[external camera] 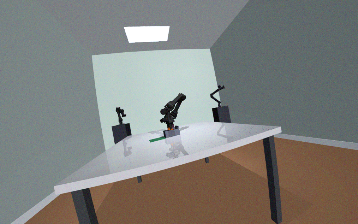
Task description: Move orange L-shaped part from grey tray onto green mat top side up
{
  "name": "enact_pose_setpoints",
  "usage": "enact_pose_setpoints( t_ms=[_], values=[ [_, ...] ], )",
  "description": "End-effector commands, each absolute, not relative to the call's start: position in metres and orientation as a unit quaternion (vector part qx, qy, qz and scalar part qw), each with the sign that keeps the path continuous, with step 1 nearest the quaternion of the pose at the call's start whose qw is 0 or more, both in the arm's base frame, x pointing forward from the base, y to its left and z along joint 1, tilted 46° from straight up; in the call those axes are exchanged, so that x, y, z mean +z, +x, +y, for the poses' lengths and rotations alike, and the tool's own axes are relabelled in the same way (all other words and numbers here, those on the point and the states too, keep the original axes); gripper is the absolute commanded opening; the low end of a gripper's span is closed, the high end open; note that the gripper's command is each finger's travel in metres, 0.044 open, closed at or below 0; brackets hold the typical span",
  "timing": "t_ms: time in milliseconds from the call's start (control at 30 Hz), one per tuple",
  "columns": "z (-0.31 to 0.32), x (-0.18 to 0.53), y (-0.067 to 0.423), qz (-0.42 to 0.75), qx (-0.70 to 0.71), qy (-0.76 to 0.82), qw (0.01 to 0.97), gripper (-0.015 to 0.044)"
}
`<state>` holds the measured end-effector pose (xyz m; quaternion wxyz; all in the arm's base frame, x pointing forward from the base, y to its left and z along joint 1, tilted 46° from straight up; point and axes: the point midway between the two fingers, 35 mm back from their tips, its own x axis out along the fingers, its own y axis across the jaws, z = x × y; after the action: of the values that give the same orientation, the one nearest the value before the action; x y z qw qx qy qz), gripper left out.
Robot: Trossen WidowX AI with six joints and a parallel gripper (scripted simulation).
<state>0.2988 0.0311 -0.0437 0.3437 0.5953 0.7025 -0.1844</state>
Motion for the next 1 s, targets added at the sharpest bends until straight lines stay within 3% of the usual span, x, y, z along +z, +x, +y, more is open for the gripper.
enact_pose_setpoints(
  t_ms=[0,967],
  values=[
    [0.031,-0.044,0.299,0.703,-0.184,0.595,0.344,0.0000],
    [0.007,-0.019,0.301,0.703,-0.185,0.595,0.342,0.0000]
  ],
)
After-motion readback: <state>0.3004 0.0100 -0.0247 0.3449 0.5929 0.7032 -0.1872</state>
